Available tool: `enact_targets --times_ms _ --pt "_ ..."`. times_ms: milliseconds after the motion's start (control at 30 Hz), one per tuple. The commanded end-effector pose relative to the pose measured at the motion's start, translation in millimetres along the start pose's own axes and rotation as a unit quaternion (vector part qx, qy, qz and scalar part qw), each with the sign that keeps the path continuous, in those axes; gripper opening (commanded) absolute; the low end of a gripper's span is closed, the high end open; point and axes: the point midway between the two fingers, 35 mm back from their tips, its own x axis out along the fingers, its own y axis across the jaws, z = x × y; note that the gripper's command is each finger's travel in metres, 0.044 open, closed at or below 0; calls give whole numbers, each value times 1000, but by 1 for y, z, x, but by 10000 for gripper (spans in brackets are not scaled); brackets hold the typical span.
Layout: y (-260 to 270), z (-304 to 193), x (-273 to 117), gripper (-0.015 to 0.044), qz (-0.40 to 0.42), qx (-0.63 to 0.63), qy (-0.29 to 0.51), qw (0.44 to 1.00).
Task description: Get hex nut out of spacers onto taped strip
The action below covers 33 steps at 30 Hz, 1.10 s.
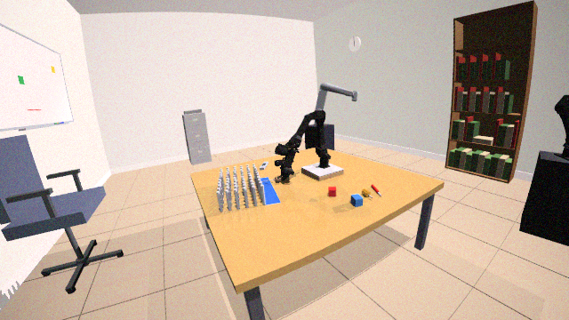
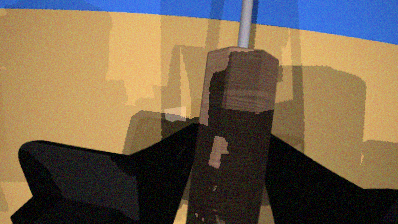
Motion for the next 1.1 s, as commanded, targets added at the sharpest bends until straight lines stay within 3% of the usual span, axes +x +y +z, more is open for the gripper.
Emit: enact_targets --times_ms 0,1067 --pt "-1 -3 -2 0 -3 2 -1 1000" --pt "-1 -22 -10 0 -3 2 -1 1000"
